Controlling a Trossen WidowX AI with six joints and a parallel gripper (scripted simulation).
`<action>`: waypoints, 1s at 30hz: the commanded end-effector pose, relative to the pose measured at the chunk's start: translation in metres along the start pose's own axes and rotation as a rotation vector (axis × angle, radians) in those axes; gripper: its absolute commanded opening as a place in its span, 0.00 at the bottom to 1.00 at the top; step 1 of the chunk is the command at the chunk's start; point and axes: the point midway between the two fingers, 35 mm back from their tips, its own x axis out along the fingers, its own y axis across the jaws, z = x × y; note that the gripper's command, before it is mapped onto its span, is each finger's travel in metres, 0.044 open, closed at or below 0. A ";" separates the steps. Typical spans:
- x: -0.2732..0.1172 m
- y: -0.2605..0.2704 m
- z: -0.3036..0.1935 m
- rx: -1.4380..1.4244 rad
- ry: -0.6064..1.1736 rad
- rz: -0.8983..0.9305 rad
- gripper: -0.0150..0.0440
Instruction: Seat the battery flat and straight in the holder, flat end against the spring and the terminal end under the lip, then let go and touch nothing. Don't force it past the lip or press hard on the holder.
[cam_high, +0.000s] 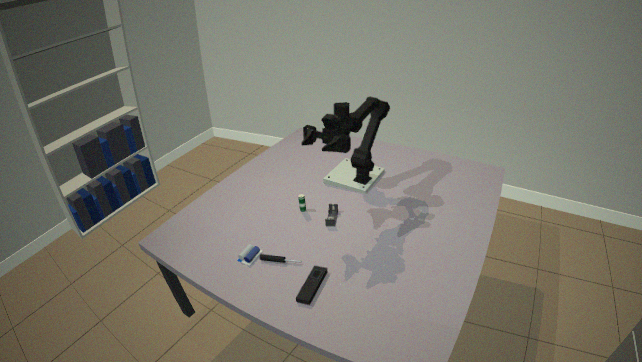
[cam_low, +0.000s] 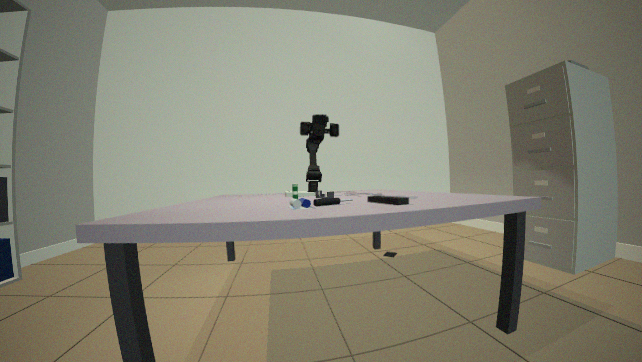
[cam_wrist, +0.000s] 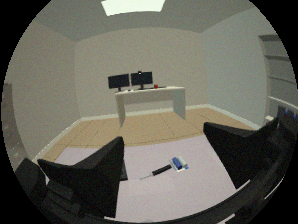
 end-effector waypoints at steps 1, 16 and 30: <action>0.002 -0.001 -0.002 0.004 0.013 -0.002 0.89; 0.033 -0.064 -0.146 0.385 1.102 -0.308 0.25; 0.001 -0.083 -0.177 0.595 1.534 -0.538 0.25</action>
